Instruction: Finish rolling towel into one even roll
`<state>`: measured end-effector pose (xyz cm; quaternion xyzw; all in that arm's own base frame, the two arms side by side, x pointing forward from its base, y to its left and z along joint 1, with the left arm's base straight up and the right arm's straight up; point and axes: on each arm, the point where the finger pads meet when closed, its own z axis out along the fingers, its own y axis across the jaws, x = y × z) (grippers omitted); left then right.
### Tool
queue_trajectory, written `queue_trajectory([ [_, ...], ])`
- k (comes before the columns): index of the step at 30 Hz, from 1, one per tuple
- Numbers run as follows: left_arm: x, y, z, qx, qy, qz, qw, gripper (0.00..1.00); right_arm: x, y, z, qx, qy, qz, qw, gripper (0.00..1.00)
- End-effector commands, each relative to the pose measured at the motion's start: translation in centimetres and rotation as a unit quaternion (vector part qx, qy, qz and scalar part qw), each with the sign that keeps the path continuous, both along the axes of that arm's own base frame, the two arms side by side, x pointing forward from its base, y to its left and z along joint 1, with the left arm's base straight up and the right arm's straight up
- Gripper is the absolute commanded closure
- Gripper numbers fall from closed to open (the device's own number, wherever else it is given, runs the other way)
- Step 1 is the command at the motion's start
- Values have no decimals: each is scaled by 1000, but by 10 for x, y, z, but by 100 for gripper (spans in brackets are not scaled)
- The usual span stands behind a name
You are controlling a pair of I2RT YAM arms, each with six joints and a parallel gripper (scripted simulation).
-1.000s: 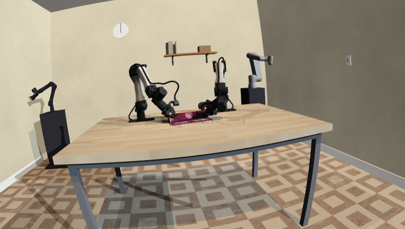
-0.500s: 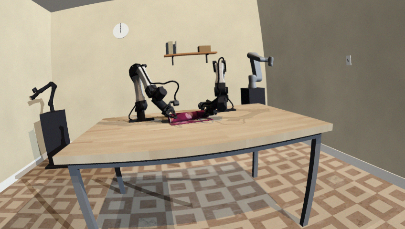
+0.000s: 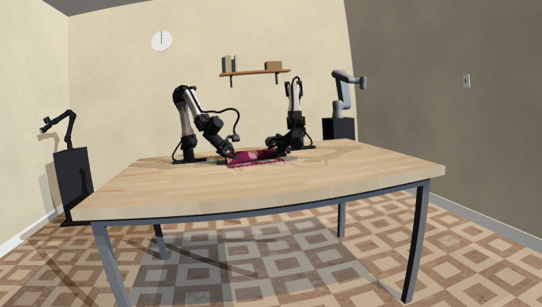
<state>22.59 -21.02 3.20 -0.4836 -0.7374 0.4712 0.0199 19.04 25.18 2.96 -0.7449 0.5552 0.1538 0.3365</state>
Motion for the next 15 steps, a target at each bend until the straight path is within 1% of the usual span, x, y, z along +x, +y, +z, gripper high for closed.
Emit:
queue_trajectory([
  [1,6,-2,11,-11,-6,4,1000,35,4,3,2,3,-6,-4,1000,67],
  [2,6,-2,12,-11,-6,4,1000,32,4,3,2,3,-6,-4,1000,67],
  [4,6,-2,12,-11,-6,4,1000,32,4,3,2,3,-6,-4,1000,67],
  [9,6,-2,15,-11,-6,4,1000,15,4,3,2,3,-6,-4,1000,67],
  [15,15,11,25,-11,-6,4,1000,15,4,3,3,0,14,-4,1000,67],
])
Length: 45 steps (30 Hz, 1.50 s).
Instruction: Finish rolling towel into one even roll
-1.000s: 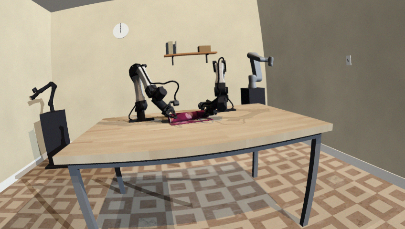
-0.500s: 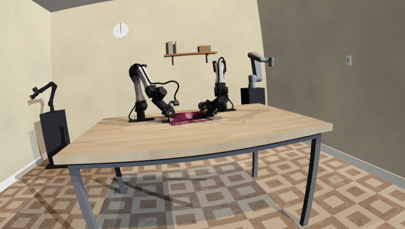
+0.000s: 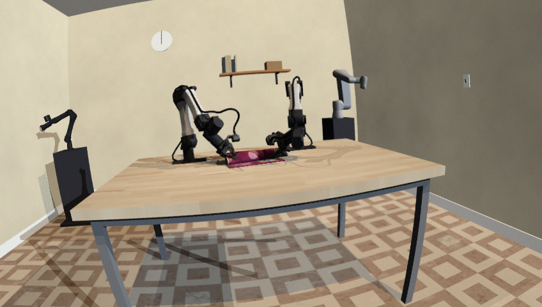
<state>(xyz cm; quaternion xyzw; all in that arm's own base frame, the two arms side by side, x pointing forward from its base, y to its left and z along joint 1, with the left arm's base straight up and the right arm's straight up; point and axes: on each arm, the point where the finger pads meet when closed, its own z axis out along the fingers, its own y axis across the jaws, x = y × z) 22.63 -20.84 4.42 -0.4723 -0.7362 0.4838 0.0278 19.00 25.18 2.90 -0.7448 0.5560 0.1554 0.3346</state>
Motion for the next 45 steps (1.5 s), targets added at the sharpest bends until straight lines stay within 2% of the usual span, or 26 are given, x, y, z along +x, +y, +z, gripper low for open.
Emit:
queue_trajectory([
  [1,17,13,16,-5,-24,0,1000,15,4,3,4,-1,18,-4,1000,67],
  [7,28,29,29,-5,-24,0,1000,15,4,3,4,-7,52,-4,999,67],
  [16,39,44,42,-5,-30,1,1000,14,4,3,7,-27,164,-4,986,67],
  [21,35,40,42,3,-89,3,996,12,4,3,8,-41,238,-4,970,67],
  [23,35,40,42,3,-89,3,996,12,4,3,8,-41,238,-4,970,67],
  [26,30,35,42,11,-147,5,989,11,4,3,9,-49,282,-4,958,67],
  [32,20,23,43,30,-288,10,957,9,4,3,11,-64,368,-5,928,67],
  [38,10,11,44,49,-426,16,903,6,4,3,13,-78,441,-5,894,67],
  [40,10,11,44,49,-426,16,903,6,4,3,13,-78,441,-5,894,67],
  [45,3,3,45,60,-511,19,857,4,4,3,14,-86,486,-5,870,67],
])
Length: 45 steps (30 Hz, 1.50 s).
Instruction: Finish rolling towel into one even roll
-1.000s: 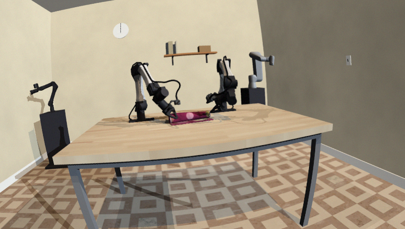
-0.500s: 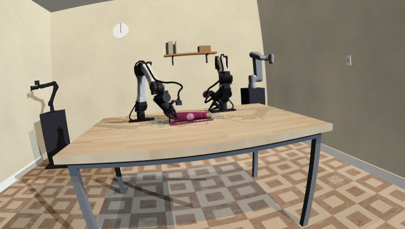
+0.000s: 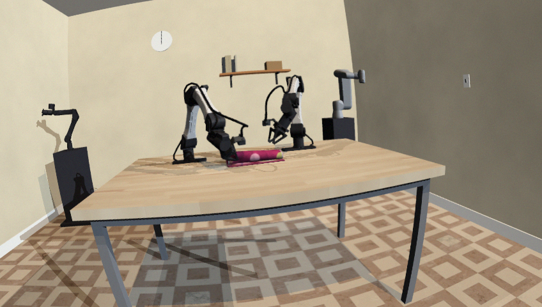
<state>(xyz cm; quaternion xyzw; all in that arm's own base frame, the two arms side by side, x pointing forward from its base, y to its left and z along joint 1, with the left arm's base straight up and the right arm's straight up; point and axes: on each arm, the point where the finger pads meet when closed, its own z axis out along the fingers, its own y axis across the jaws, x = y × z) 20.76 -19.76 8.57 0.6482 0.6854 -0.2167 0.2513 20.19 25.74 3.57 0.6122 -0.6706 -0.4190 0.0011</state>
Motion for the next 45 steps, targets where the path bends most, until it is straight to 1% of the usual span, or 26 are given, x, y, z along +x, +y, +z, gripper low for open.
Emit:
queue_trajectory([
  [1,20,-9,4,5,-125,47,991,4,-8,-3,8,-4,60,13,998,67],
  [5,18,-12,4,8,-158,48,986,3,-8,-3,8,-8,84,13,996,67],
  [12,19,-12,4,8,-160,47,986,2,-8,-3,8,-10,93,13,996,67],
  [18,31,-8,8,4,-160,27,987,2,-8,-3,-2,-10,93,13,996,67],
  [21,32,-8,8,4,-160,24,987,2,-8,-3,-4,-10,93,13,996,67],
  [24,31,-8,1,4,-160,25,987,2,-8,-3,-4,-10,93,13,996,67],
  [27,29,-9,-13,4,-160,26,987,2,-8,-3,-4,-10,93,13,996,67],
  [29,29,-9,-13,4,-160,26,987,2,-8,-3,-4,-10,93,13,996,67],
  [35,25,-10,-44,5,-160,29,987,2,-8,-3,-4,-10,93,13,996,67],
  [38,24,-10,-54,5,-160,30,987,2,-8,-3,-4,-10,93,13,996,67],
  [40,23,-11,-56,5,-160,30,987,2,-8,-3,-4,-10,93,13,996,67],
  [45,33,-19,-51,5,-160,30,987,2,-8,-3,-4,-10,93,13,996,67],
])
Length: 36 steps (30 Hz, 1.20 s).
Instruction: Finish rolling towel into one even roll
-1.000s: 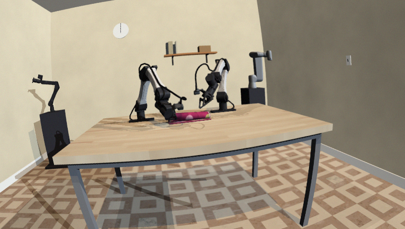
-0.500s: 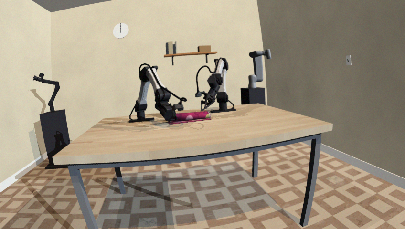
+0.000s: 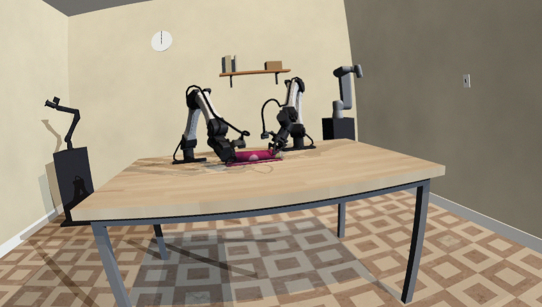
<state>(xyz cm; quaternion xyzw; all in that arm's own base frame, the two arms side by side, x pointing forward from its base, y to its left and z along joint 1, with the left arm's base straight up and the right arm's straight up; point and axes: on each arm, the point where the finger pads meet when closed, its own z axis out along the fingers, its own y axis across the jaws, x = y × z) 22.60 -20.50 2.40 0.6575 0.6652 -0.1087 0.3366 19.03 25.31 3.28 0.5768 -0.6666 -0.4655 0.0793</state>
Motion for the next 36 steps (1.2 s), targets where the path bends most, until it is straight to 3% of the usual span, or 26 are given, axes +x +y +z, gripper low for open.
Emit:
queue_trajectory([
  [1,14,-11,11,-12,-25,2,1000,2,4,2,-1,5,-3,1,1000,67],
  [3,16,-12,14,-12,-25,2,1000,2,4,2,-1,5,-3,1,1000,67],
  [14,16,-12,14,-12,-25,2,1000,49,4,2,-1,5,-3,1,1000,67],
  [36,16,-12,14,-12,-25,2,1000,57,4,2,-1,5,-3,1,1000,67],
])
